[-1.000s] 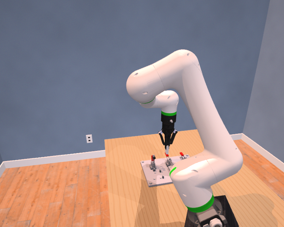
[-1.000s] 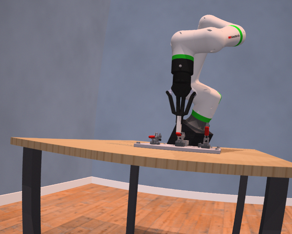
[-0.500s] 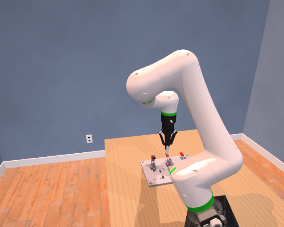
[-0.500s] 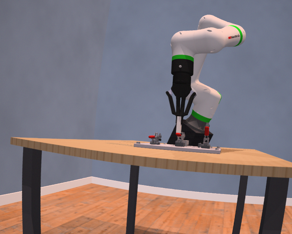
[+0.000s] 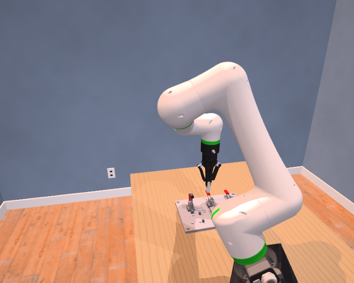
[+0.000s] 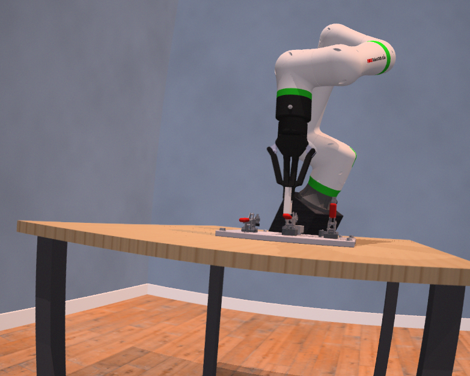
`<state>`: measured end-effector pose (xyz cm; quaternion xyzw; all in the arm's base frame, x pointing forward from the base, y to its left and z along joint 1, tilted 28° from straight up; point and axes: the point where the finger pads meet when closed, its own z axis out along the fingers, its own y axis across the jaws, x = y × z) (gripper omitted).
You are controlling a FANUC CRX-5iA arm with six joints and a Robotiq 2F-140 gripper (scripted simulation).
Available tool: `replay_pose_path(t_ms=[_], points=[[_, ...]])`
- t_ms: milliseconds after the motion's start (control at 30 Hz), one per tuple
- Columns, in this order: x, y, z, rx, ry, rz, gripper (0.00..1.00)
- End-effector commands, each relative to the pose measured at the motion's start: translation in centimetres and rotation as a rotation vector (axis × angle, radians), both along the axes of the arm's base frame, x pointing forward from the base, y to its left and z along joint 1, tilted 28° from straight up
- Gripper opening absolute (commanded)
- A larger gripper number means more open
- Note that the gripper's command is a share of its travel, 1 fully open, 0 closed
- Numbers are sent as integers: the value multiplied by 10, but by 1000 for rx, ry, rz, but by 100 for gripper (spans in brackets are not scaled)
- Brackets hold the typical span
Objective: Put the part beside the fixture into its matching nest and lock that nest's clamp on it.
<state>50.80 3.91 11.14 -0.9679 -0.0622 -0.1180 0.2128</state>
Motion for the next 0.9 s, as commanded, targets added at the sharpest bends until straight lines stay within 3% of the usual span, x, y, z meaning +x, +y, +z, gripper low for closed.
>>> replay_pose_path(t_ms=[0, 867], points=[[0, 0, 0, 0, 0, 0, 0], [1, 1, -3, 0, 0, 0, 0]])
